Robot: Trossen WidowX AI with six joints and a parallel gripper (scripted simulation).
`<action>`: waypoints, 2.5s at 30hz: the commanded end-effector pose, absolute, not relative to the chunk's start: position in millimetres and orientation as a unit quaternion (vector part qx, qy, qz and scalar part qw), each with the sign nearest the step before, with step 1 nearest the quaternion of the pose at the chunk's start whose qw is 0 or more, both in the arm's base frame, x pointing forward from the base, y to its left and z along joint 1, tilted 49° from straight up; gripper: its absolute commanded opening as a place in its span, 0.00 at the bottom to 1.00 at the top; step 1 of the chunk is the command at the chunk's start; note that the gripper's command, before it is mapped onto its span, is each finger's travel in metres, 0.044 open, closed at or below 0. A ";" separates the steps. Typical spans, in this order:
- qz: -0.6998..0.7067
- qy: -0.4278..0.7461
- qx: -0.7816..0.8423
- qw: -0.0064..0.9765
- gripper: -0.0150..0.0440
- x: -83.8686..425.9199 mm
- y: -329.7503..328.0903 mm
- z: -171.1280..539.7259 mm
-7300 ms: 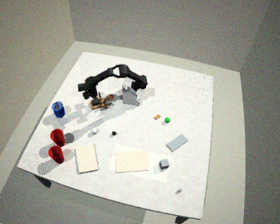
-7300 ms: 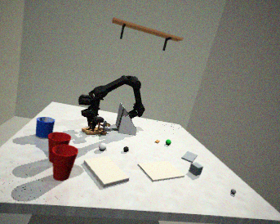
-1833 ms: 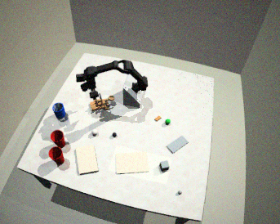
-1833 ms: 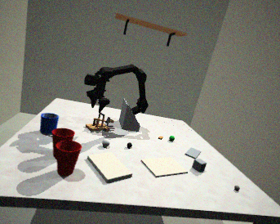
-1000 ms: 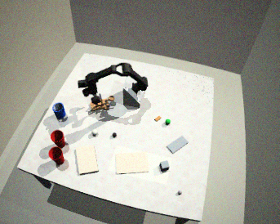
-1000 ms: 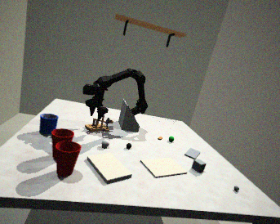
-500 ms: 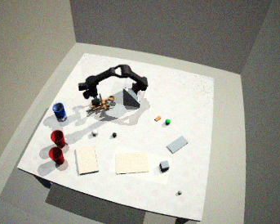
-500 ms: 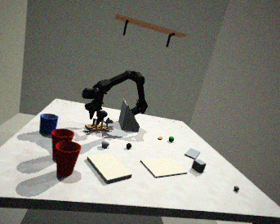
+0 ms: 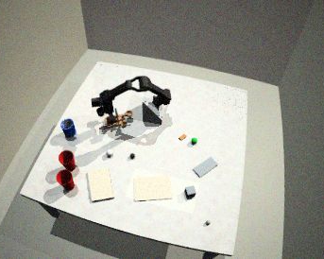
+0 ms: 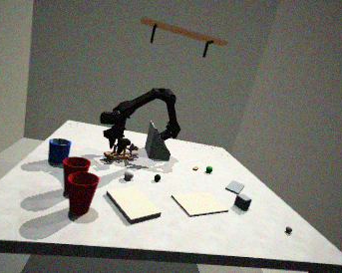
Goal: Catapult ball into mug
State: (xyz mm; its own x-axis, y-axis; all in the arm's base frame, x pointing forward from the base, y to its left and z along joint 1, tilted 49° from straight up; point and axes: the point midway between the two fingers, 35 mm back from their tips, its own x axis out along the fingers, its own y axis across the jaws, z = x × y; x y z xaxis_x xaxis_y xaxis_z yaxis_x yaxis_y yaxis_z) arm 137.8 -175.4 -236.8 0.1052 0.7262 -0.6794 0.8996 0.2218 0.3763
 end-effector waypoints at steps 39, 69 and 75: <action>-0.104 0.660 0.616 0.417 0.25 136.9 -196.1 -220.8; -0.101 0.662 0.615 0.416 0.65 139.0 -178.9 -235.5; -0.102 0.662 0.615 0.416 0.92 138.7 -187.3 -229.5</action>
State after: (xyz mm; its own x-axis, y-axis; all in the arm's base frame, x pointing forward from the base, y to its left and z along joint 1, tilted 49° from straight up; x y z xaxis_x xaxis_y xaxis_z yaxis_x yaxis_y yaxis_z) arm 139.0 -179.7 -234.2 0.1019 0.7327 -0.6728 0.9001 0.2201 0.3761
